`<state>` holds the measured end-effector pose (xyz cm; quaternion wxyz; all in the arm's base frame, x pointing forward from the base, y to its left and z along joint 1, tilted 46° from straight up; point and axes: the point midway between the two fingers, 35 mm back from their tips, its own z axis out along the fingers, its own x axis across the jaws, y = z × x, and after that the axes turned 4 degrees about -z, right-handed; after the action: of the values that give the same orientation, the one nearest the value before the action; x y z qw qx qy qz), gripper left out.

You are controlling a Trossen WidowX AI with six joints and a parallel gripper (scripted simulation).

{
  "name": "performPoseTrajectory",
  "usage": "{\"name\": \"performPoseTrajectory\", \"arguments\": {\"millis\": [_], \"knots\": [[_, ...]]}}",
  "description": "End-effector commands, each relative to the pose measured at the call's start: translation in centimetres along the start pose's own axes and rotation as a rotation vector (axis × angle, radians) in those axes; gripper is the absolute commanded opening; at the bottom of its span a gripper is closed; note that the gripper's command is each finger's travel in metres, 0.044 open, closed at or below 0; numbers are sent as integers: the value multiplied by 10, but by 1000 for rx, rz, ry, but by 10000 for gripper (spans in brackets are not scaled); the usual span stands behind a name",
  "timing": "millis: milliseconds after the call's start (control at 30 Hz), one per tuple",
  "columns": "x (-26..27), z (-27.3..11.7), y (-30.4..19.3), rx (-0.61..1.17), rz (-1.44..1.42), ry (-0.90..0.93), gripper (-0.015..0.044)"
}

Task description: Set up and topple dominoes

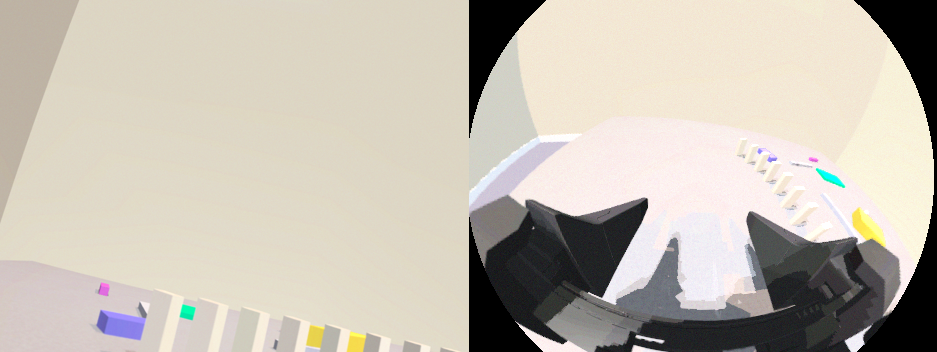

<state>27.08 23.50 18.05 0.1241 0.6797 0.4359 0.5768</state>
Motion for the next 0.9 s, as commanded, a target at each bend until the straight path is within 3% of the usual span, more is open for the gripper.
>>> {"name": "performPoseTrajectory", "arguments": {"millis": [0,133,300,633,867], "knots": [[-26,-1,-7,429,302,-211,440],[-34,-33,-2,690,643,-406,440],[-28,-68,8,859,948,-563,440],[-16,-111,20,1002,1260,-758,440],[-15,-111,20,1004,1264,-760,440]]}}
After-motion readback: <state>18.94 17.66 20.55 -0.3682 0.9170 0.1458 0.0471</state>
